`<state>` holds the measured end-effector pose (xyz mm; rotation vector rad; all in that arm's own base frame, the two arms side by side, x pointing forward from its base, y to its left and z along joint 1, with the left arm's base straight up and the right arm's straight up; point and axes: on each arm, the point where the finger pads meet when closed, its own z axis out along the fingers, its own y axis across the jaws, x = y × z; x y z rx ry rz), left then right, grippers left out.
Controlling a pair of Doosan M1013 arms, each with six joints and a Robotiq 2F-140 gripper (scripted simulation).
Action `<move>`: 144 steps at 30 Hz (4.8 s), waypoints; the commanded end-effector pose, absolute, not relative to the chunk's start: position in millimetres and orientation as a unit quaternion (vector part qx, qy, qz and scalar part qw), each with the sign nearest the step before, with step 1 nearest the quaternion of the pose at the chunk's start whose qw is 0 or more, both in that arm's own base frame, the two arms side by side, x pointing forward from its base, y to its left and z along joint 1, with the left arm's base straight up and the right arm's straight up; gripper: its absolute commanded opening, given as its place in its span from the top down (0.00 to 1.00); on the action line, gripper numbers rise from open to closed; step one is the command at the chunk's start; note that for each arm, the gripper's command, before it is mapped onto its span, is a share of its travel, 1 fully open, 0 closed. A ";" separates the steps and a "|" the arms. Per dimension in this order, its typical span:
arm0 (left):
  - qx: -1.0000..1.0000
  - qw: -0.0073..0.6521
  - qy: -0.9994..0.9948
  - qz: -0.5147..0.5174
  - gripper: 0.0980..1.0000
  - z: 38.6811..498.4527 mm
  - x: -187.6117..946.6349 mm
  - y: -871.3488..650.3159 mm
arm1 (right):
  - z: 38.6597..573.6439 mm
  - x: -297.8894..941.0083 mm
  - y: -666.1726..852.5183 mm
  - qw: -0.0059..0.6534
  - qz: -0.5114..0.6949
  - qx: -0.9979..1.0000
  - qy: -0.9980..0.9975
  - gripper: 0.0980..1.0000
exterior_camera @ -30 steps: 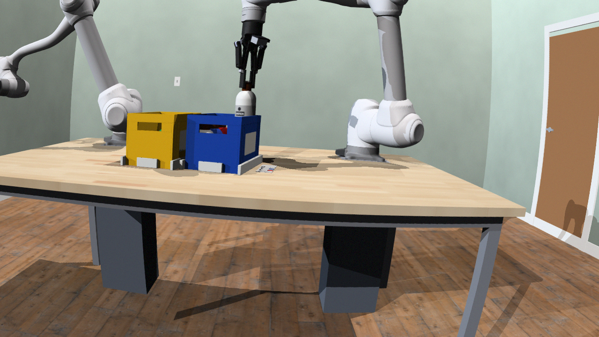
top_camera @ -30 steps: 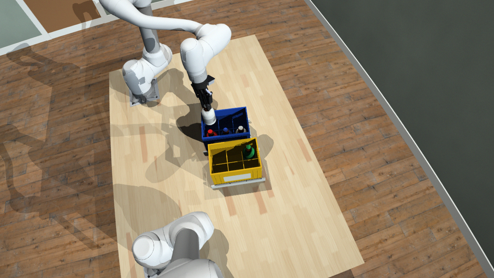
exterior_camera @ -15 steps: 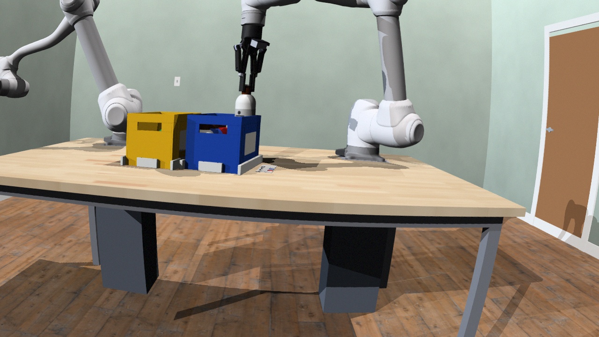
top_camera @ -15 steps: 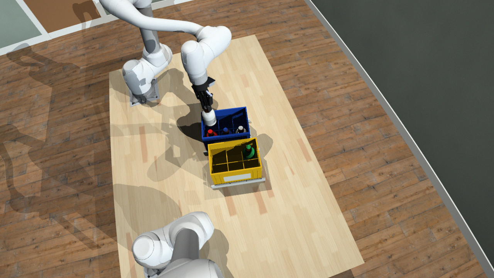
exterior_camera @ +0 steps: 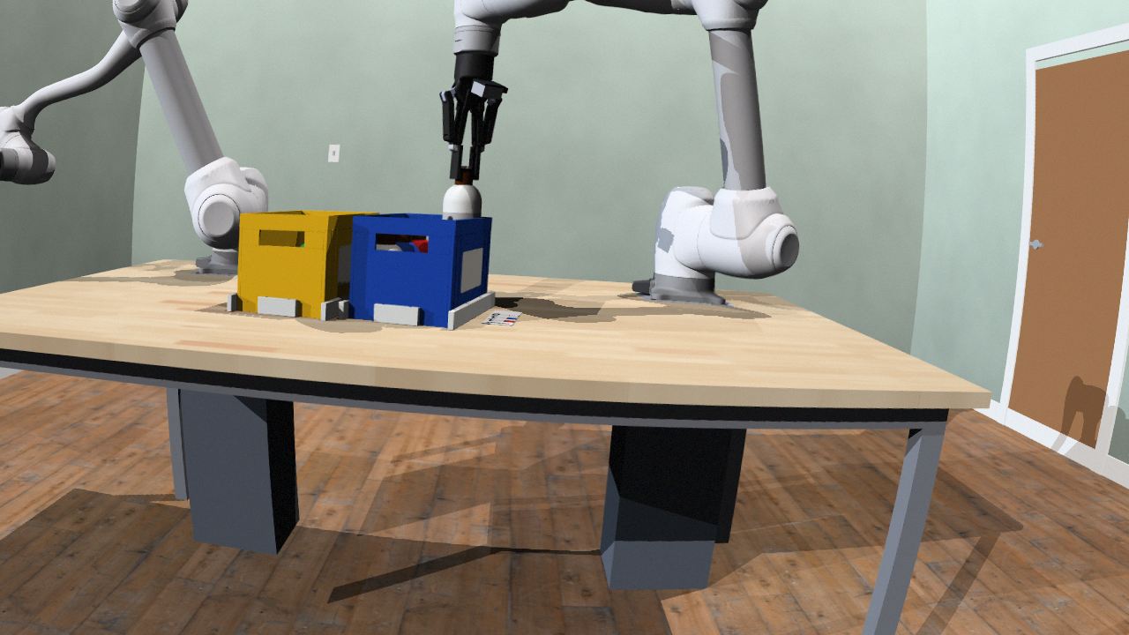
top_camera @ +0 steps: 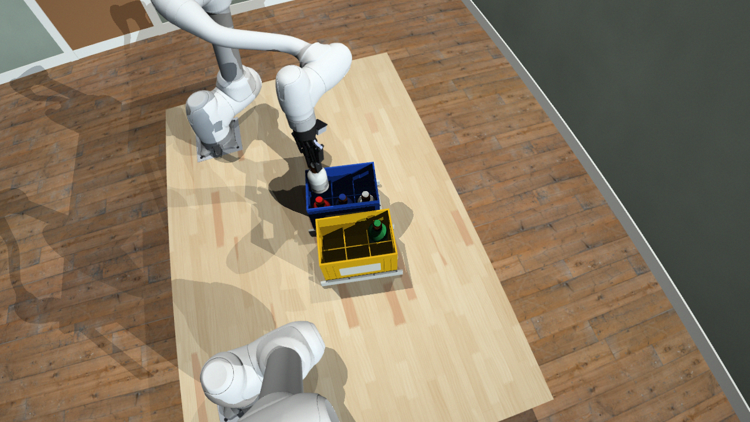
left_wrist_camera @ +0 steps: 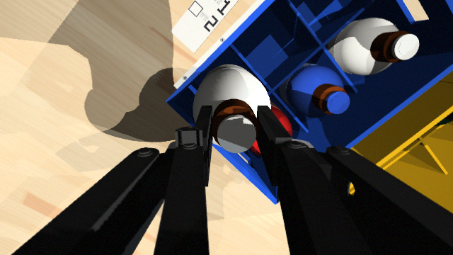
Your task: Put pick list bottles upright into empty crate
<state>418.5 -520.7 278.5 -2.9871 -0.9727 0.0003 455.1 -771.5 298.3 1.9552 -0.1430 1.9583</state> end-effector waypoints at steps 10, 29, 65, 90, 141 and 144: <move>-0.951 0.000 -0.310 0.000 1.00 267.1 418.7 -520.8 | 299.7 455.1 -771.6 0.185 0.695 0.693 -0.050 0.00; -0.951 0.000 -0.310 0.000 1.00 250.1 418.7 -520.9 | 299.7 455.1 -771.6 0.185 0.695 0.693 -0.050 0.00; -0.951 0.000 -0.310 0.000 1.00 219.1 418.7 -520.9 | 299.7 455.1 -771.6 0.185 0.695 0.693 -0.050 0.00; -0.951 0.000 -0.310 0.000 1.00 202.0 418.7 -520.9 | 299.7 455.1 -771.6 0.185 0.695 0.693 -0.050 0.00; -0.951 0.000 -0.310 0.000 1.00 194.1 418.8 -520.9 | 299.7 455.1 -771.6 0.185 0.695 0.693 -0.050 0.00; -0.951 0.000 -0.310 0.000 1.00 192.6 418.8 -520.9 | 299.7 455.1 -771.6 0.185 0.695 0.693 -0.050 0.00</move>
